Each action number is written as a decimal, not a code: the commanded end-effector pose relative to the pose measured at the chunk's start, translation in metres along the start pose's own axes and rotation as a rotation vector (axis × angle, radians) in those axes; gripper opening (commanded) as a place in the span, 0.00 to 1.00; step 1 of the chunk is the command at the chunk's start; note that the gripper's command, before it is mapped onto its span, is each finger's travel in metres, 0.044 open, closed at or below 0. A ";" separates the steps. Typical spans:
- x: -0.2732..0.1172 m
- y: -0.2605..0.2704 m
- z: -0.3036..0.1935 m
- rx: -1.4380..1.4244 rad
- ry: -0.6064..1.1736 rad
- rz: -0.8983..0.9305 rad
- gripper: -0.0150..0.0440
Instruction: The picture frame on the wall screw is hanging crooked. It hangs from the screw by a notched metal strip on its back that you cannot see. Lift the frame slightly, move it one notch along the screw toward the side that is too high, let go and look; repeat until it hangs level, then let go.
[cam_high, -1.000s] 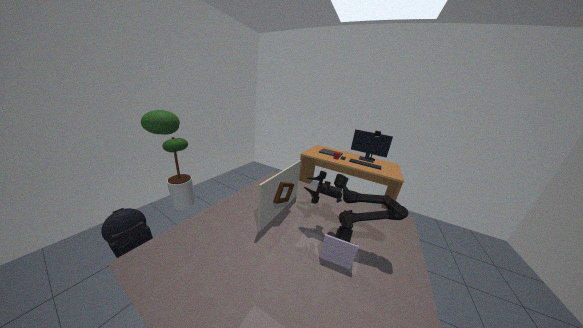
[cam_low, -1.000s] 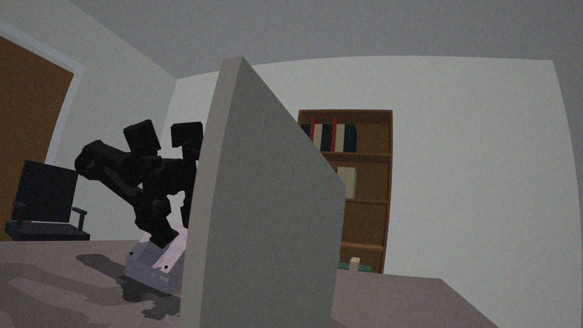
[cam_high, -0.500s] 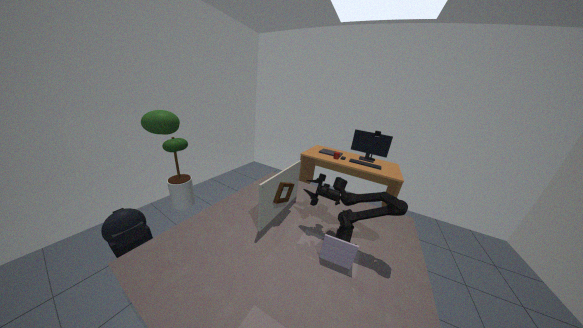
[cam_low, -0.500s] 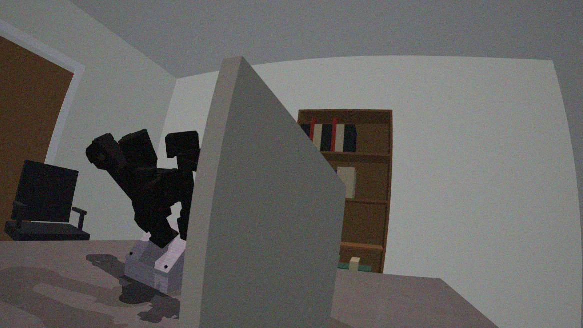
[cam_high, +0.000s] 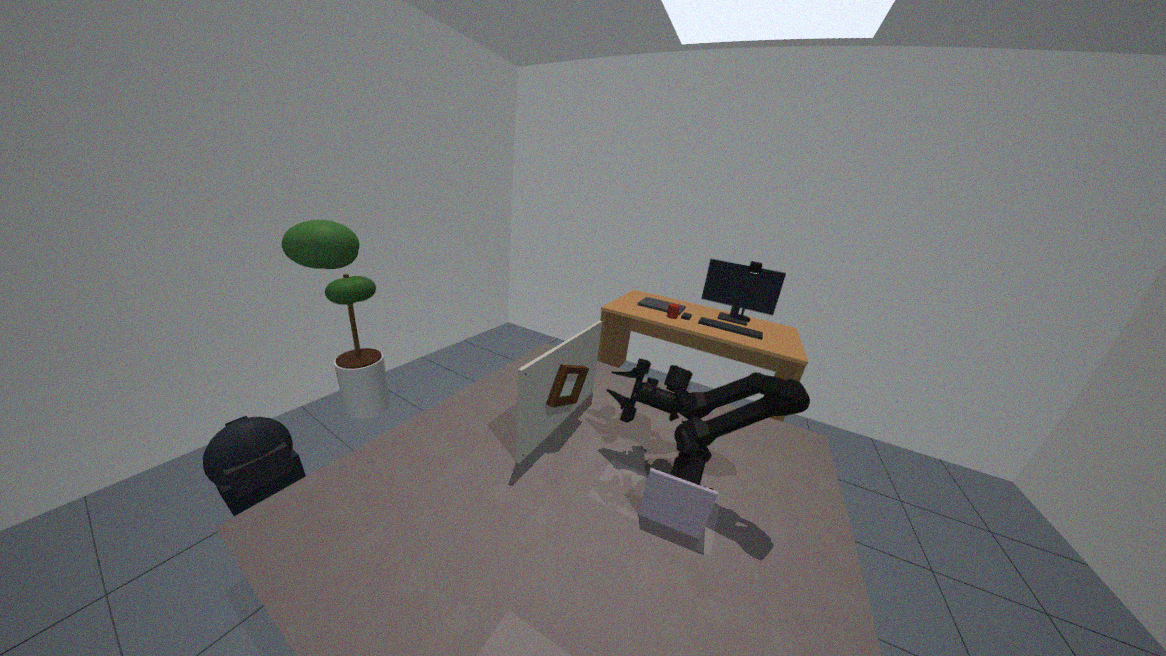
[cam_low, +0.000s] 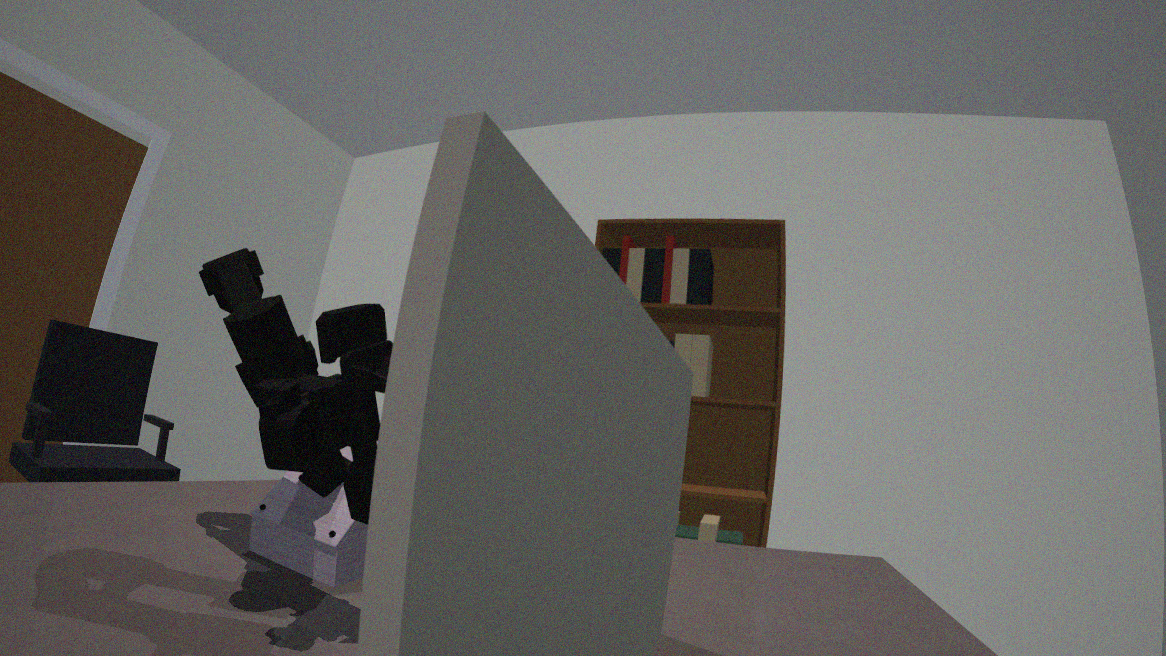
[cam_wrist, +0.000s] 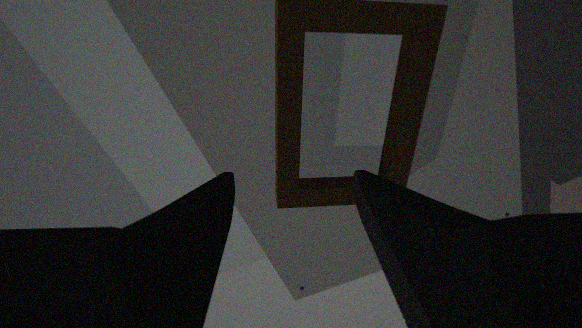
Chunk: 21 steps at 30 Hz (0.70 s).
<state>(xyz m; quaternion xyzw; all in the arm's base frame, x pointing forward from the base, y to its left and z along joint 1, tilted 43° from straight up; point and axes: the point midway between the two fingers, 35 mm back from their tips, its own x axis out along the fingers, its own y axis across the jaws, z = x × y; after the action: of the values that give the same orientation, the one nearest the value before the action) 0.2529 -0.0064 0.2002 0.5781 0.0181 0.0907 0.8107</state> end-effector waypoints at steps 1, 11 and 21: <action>0.002 -0.002 0.000 0.008 0.008 -0.006 0.69; 0.011 0.000 0.001 0.009 0.007 -0.005 0.69; 0.072 0.000 0.001 0.010 0.006 -0.002 0.69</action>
<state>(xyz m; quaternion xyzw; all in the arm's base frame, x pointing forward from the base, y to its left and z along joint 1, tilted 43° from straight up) 0.3026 0.0004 0.2094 0.5817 0.0210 0.0946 0.8076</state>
